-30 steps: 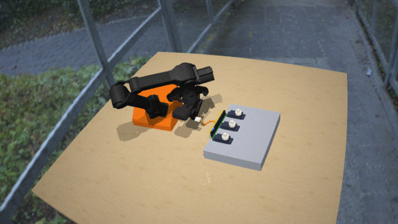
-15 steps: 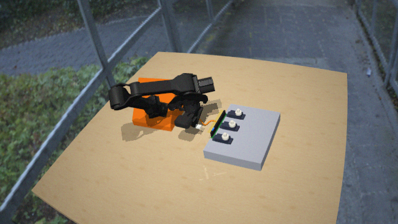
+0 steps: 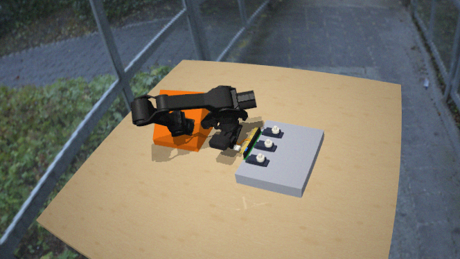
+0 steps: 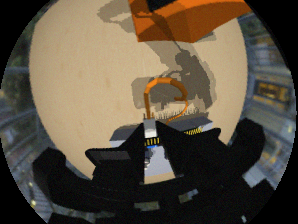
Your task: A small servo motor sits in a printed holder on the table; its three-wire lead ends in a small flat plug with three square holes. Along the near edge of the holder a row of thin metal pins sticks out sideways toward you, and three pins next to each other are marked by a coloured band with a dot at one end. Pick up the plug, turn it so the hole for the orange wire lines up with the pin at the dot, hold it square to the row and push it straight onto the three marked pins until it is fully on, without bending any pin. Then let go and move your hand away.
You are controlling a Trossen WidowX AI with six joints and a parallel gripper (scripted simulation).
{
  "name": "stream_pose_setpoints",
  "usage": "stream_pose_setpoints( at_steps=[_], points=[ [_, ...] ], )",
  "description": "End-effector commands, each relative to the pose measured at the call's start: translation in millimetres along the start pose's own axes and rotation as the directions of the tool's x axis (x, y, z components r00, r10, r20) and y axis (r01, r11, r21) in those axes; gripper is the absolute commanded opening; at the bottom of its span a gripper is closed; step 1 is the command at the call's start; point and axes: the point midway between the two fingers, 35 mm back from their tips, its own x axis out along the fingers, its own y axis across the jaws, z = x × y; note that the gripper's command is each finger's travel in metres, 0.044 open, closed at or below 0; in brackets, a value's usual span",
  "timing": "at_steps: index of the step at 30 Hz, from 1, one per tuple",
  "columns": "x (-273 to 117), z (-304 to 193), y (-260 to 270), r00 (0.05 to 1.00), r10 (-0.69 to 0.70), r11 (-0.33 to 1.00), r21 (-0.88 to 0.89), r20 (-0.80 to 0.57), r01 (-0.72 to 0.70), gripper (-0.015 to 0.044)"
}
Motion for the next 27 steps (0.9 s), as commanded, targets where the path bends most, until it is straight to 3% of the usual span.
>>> stream_pose_setpoints(
  at_steps=[1, 27],
  points=[
    [-0.6, -6.2, 0.0, 1.000, 0.002, 1.000, -0.002, -0.004, -0.002, 0.0000],
    [0.3, -22.1, -0.3, 1.000, 0.002, 1.000, -0.001, -0.004, -0.002, 0.0000]
  ],
)
